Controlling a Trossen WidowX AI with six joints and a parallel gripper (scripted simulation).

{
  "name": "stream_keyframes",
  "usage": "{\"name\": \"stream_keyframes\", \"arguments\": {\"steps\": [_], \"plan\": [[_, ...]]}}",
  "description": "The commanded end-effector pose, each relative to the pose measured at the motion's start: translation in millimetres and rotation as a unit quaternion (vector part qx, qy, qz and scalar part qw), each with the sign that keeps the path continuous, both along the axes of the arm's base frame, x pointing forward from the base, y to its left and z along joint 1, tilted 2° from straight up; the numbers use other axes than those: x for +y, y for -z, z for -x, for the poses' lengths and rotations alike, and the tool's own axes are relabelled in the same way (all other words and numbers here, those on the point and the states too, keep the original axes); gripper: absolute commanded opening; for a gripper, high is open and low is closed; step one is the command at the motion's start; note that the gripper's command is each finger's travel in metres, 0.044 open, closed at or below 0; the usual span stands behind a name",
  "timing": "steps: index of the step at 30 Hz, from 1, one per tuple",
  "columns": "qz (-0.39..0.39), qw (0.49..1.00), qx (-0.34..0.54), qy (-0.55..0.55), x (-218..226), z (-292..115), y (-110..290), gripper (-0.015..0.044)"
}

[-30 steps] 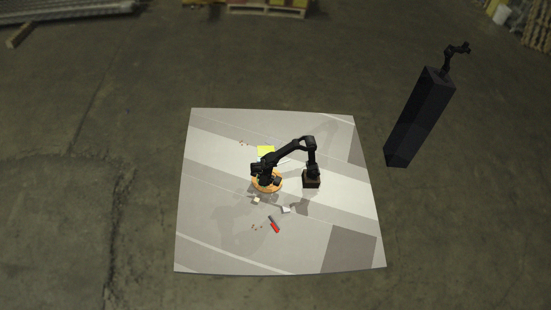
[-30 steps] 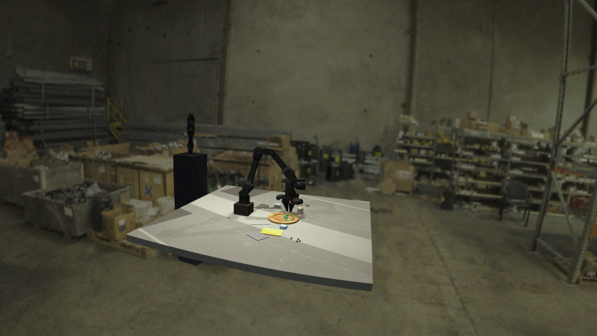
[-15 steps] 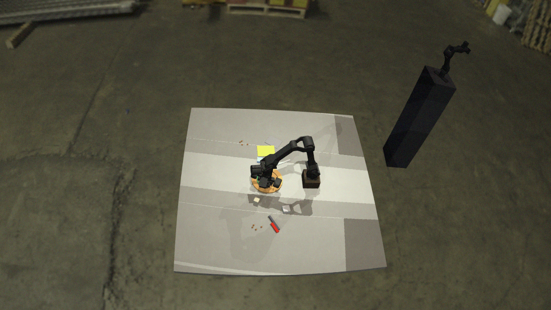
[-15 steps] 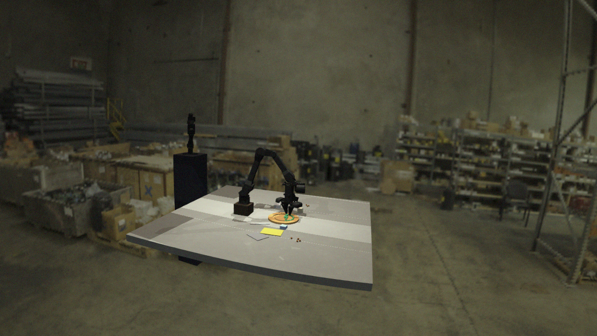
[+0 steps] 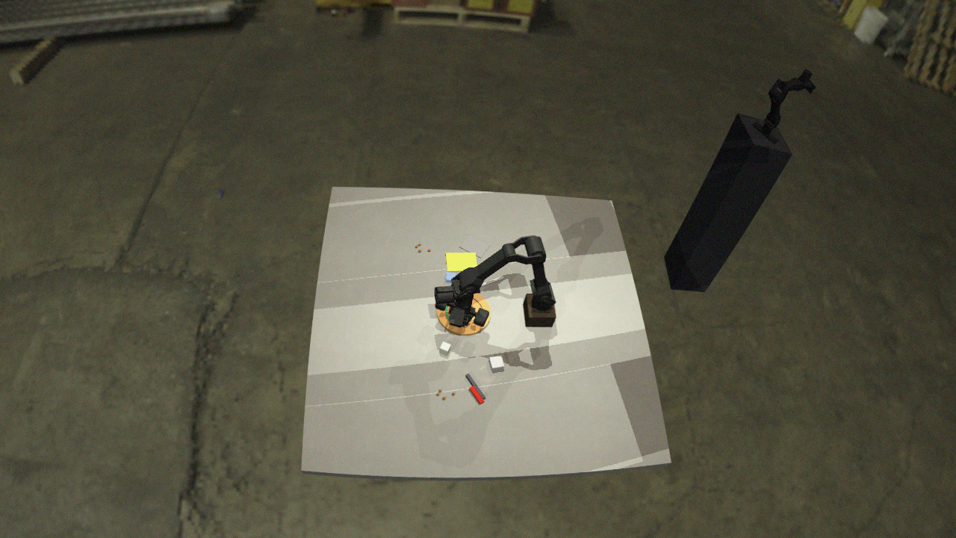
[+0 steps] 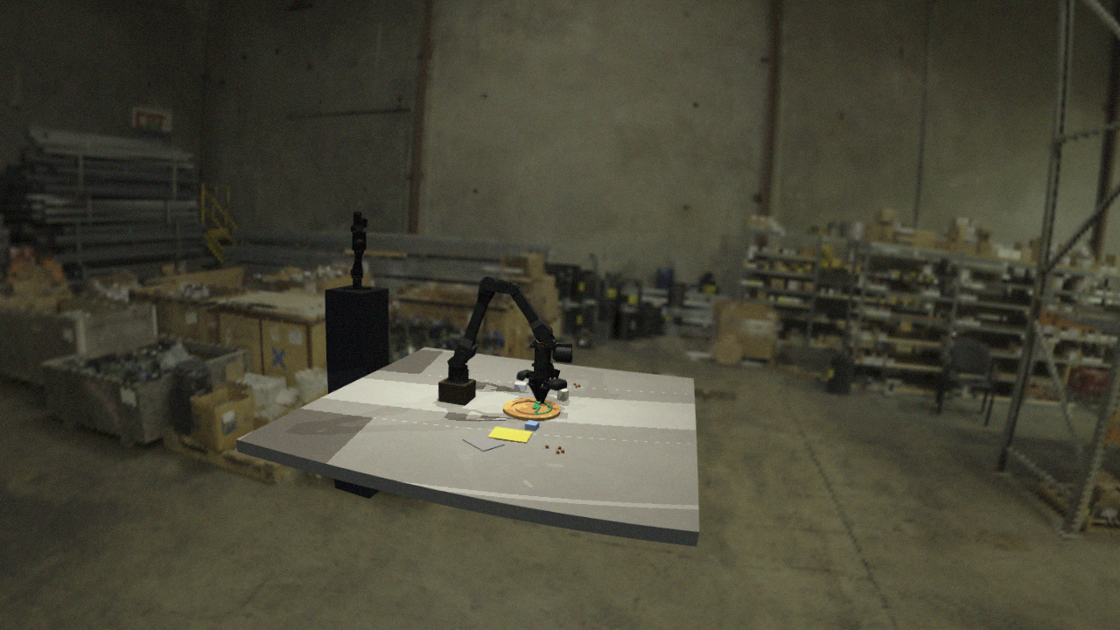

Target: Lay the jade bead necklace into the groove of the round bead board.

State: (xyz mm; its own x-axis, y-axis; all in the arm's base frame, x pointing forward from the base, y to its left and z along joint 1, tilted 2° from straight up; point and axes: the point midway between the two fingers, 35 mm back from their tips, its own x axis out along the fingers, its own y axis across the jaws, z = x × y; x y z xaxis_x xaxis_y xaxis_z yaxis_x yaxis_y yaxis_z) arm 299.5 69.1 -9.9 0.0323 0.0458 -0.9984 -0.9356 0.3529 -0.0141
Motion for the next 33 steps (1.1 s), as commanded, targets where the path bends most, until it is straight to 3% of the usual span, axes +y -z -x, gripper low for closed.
{"name": "stream_keyframes", "arguments": {"steps": [1,33], "plan": [[0.000,1.000,0.000,0.000,0.0,-0.2,-0.2,0.0000],[0.000,1.000,0.002,-0.001,0.0,2.3,-6.0,0.0000]]}}
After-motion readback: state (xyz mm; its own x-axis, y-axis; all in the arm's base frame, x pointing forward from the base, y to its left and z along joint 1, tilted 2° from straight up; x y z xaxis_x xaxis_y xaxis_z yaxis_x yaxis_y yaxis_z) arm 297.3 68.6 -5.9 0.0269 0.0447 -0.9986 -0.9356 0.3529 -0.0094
